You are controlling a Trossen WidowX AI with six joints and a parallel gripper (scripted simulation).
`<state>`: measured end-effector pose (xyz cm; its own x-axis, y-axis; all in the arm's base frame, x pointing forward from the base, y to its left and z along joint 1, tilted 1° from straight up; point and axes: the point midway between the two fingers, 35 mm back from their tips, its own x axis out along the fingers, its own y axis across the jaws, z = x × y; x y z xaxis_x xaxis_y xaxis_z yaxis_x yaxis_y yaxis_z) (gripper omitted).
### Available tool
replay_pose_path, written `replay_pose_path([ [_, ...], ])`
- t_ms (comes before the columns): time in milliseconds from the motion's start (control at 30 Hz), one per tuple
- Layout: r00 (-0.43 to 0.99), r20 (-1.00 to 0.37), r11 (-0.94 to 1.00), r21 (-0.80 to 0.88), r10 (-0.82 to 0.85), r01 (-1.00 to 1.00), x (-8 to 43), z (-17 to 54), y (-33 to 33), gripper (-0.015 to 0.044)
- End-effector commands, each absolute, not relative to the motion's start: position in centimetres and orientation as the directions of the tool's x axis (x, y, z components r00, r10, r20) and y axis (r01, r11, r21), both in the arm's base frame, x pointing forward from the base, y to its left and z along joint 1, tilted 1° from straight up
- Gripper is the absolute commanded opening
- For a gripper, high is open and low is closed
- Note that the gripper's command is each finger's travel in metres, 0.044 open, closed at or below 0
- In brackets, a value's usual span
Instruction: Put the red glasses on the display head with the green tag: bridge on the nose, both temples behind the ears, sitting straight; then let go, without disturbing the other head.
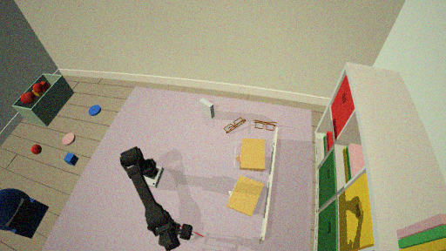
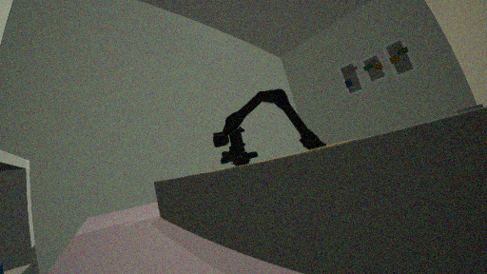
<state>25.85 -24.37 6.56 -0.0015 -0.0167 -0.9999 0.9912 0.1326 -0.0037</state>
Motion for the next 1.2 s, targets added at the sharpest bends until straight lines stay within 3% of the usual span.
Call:
replay_pose_path([
  [0, 0.003, -1.0, 0.133, -0.001, -0.03, 0.991, 25.93, 6.94, -25.09, 0.0],
  [1167, 0.003, -1.0, 0.133, -0.001, -0.03, 0.991, 25.87, 6.96, -25.67, 0.0],
])
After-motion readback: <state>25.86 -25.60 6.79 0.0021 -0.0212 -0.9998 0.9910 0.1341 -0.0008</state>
